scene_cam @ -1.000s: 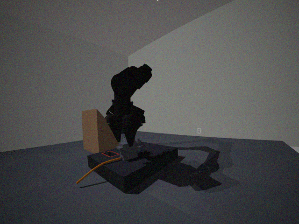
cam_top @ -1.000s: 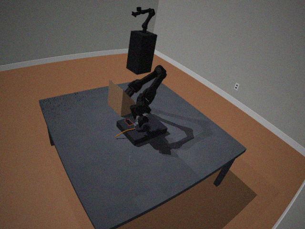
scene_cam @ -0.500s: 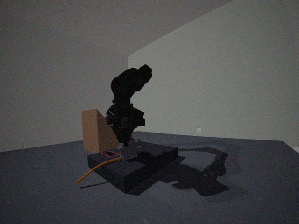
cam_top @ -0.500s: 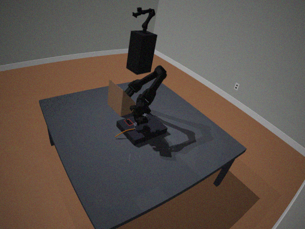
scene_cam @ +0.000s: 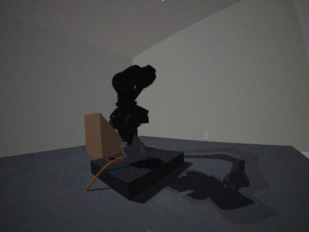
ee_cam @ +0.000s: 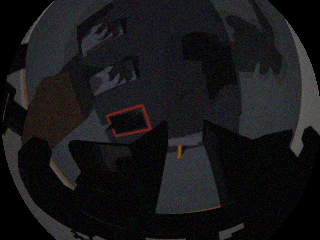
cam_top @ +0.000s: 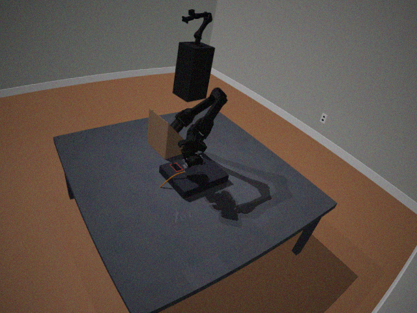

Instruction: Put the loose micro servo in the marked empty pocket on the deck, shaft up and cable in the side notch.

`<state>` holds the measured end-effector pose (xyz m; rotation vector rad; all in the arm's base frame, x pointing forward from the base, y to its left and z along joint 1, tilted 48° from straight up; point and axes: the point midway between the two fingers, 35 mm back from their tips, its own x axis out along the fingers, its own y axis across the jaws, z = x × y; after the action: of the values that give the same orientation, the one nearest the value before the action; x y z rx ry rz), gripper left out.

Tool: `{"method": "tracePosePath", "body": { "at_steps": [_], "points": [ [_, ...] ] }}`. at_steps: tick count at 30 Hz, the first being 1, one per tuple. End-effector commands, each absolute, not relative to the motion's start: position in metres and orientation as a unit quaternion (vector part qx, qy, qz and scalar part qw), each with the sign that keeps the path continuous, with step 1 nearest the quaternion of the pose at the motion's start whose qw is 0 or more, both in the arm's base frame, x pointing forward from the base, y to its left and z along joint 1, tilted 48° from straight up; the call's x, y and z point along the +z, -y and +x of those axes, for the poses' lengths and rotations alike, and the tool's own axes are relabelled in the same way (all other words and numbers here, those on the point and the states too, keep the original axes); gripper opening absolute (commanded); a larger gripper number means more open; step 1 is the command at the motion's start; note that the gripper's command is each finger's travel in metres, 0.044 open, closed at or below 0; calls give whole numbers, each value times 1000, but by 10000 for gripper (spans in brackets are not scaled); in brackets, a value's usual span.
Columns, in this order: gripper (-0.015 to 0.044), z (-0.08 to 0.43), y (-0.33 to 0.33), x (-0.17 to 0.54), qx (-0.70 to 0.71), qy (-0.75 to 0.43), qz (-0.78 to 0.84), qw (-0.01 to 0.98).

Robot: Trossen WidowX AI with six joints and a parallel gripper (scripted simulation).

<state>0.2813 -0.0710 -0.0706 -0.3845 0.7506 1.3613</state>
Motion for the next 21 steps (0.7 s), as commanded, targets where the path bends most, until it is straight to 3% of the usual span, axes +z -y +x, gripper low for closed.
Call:
{"method": "tracePosePath", "body": {
  "at_steps": [1,21],
  "points": [
    [0,281,76,-64,610,-335,-179,696],
    [0,289,83,-71,600,-352,-160,700]
  ]
}}
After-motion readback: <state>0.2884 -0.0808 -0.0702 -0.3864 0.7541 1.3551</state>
